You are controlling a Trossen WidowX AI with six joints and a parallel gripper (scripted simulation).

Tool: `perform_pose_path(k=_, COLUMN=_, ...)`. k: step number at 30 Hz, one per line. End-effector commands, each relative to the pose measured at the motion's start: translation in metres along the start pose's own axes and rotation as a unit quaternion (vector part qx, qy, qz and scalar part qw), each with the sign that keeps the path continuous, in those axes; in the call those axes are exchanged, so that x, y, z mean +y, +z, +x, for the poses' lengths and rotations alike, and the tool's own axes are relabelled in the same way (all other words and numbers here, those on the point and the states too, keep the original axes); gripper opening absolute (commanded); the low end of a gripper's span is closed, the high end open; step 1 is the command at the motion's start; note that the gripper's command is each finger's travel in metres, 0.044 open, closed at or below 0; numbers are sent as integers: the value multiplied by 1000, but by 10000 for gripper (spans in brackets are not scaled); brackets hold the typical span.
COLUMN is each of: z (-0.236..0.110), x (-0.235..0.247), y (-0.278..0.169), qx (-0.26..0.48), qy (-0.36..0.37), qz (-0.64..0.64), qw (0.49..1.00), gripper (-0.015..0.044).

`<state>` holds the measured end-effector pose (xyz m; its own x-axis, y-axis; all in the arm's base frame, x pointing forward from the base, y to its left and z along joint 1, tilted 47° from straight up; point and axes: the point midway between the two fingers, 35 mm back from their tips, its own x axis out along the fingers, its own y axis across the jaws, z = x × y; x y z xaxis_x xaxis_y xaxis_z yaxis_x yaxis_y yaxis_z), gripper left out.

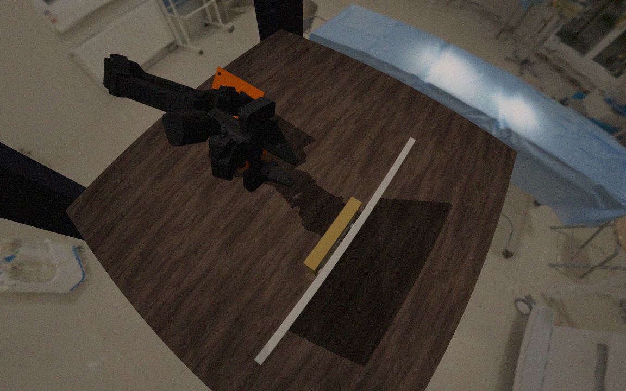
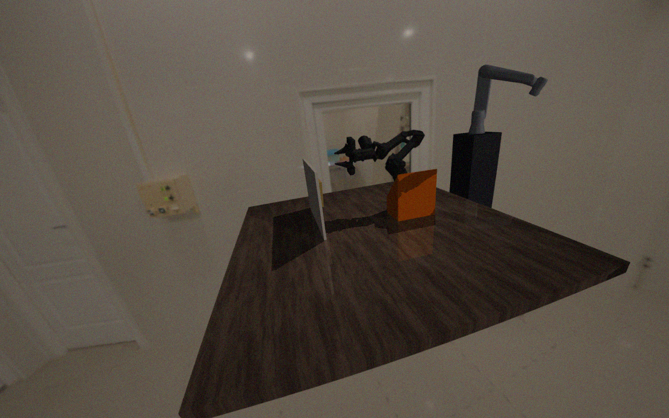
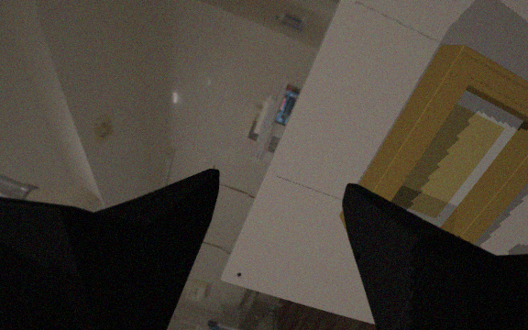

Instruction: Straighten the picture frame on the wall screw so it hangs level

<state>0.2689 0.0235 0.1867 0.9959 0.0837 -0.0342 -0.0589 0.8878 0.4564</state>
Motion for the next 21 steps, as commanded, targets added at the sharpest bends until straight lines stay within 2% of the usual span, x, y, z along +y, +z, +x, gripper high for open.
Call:
perform_pose_path(k=1, z=-12, x=11, y=4, qx=-4, qy=0, qz=-12, qw=1000, gripper=260)
perform_pose_path(k=21, z=-12, x=11, y=4, qx=-4, qy=0, qz=-12, qw=1000, gripper=260)
